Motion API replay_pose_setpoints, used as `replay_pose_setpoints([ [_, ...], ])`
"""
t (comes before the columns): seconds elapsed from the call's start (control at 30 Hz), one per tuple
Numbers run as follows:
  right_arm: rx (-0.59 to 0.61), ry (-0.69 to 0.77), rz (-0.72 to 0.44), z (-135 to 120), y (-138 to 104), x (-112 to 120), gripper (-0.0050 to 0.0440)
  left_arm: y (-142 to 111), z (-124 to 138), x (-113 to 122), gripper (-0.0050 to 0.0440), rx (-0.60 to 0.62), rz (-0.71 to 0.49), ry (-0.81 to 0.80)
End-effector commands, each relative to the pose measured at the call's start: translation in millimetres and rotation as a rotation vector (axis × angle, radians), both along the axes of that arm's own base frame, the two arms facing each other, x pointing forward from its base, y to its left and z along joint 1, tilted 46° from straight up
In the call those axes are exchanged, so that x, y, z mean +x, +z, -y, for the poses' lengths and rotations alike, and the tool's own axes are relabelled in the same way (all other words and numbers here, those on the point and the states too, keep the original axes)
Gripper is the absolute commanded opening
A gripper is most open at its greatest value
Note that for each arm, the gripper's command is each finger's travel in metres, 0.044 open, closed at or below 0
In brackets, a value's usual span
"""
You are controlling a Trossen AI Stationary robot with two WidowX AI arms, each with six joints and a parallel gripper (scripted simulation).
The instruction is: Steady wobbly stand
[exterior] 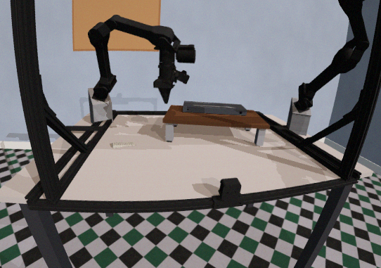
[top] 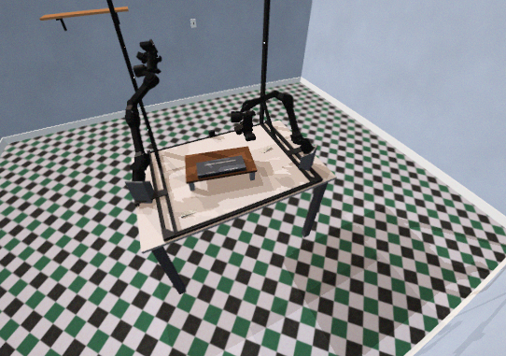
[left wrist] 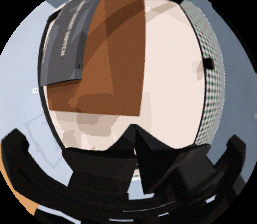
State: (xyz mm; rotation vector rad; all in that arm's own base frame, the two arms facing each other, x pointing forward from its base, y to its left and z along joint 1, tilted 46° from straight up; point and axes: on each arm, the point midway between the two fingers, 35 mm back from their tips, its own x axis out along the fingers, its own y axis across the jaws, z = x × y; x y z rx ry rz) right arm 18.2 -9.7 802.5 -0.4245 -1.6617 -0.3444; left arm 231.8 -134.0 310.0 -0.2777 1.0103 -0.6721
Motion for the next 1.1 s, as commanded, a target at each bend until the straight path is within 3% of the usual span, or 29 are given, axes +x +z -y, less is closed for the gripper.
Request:
replay_pose_setpoints([
  [0.0, 0.014, 0.131, 0.014, -2.9, 1.0, 0.2, 0.0000, 0.0, 0.0, 0.0, 0.0000, 0.000, 0.000, 0.000],
  [0.17, 0.014, 0.131, 0.014, -2.9, 1.0, 0.2, 0.0000, 0.0, 0.0, 0.0, 0.0000, 0.000, 0.000, 0.000],
  [0.33, 0.078, 0.093, -0.309, 27.0, -12.7, 89.7, 0.0000, 0.0, 0.0, 0.0, 0.0000, 0.000, 0.000, 0.000],
  [0.53, 0.165, 0.124, -0.686, 54.9, -57.4, 184.7, 0.0000, 0.0, 0.0, 0.0, 0.0000, 0.000, 0.000, 0.000],
  [0.77, 0.175, 0.129, -0.699, 61.7, -63.1, 195.1, 0.0000, 0.0, 0.0, 0.0, 0.0000, 0.000, 0.000, 0.000],
  [1.07, 0.297, 0.231, -1.217, 83.8, -175.5, 300.3, 0.0000, 0.0, 0.0, 0.0, 0.0000, 0.000, 0.000, 0.000],
])
